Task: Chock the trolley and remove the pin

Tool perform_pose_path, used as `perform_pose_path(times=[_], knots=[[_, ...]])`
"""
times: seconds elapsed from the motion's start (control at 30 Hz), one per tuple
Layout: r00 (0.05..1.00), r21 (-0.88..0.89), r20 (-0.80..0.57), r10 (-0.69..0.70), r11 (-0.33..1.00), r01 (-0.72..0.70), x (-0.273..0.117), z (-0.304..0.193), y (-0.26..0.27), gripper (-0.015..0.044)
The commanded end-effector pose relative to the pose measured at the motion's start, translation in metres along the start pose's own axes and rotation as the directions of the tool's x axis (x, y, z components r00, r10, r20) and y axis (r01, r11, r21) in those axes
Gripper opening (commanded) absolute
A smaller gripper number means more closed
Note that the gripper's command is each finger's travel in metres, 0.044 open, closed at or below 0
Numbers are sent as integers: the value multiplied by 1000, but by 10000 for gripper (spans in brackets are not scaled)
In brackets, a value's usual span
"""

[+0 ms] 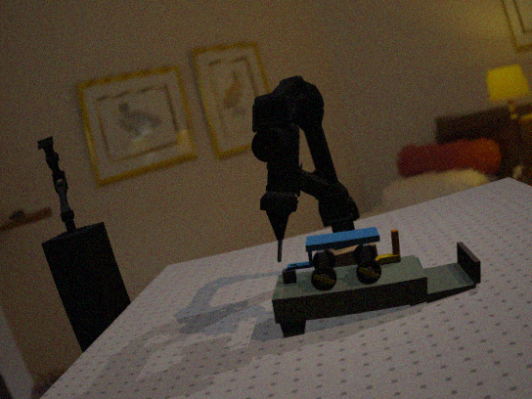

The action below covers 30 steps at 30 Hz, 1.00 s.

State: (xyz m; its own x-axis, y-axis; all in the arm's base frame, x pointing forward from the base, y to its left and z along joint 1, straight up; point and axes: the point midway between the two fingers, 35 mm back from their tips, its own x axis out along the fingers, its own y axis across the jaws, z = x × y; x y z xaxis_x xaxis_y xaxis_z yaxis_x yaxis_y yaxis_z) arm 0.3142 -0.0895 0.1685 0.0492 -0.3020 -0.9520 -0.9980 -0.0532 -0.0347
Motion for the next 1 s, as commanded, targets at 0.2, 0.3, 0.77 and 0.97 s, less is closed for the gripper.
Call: perform_pose_path(times=[0.2,0.3,0.77,0.97], knots=[[1000,-1,-4,-1,1000,1,0,-17,0,0],[1000,-1,-4,0,1000,0,1,-16,4,0],[1000,-2,-4,4,1000,-4,3,-16,51,0],[1000,-3,-4,6,1000,-6,4,-17,72,0]])
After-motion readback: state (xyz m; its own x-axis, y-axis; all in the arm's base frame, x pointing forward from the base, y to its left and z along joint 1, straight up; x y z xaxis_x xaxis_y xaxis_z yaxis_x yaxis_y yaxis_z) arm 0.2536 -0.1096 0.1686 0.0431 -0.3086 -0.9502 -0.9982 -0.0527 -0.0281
